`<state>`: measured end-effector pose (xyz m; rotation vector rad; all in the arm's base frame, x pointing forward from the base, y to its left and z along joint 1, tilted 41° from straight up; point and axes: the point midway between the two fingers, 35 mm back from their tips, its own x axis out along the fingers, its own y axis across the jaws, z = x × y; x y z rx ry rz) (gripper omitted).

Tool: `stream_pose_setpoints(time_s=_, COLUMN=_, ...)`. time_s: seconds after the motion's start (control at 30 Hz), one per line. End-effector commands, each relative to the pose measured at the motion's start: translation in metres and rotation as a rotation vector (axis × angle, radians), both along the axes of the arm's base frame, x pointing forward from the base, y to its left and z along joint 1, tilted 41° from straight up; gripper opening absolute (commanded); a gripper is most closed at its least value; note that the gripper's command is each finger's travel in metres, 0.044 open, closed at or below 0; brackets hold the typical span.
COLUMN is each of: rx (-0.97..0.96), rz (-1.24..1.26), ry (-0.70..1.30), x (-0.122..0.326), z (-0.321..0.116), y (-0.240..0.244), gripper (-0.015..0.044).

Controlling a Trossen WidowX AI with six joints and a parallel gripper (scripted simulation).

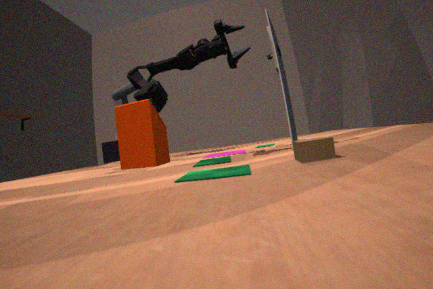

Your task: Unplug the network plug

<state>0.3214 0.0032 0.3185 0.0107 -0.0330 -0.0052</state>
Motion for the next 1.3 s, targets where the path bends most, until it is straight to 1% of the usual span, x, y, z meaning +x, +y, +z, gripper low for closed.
stream_pose_setpoints(time_s=0.0, rx=-0.004, rz=-0.002, ry=0.003, x=0.0, z=-0.001, y=0.0, gripper=0.0374)
stream_pose_setpoints(time_s=0.27, rx=-0.201, rz=-0.066, ry=0.147, x=-0.01, z=-0.061, y=0.008, gripper=0.0164)
stream_pose_setpoints(time_s=0.3, rx=-0.231, rz=-0.073, ry=0.167, x=-0.012, z=-0.069, y=0.009, gripper=0.0156)
stream_pose_setpoints(time_s=0.63, rx=-0.572, rz=-0.119, ry=0.365, x=-0.039, z=-0.145, y=0.013, gripper=0.0156)
stream_pose_setpoints(time_s=0.87, rx=-0.84, rz=-0.13, ry=0.487, x=-0.065, z=-0.19, y=0.009, gripper=0.0156)
stream_pose_setpoints(time_s=0.93, rx=-0.867, rz=-0.131, ry=0.498, x=-0.067, z=-0.194, y=0.009, gripper=0.0156)
stream_pose_setpoints(time_s=1.27, rx=-0.867, rz=-0.131, ry=0.499, x=-0.064, z=-0.194, y=0.009, gripper=0.0156)
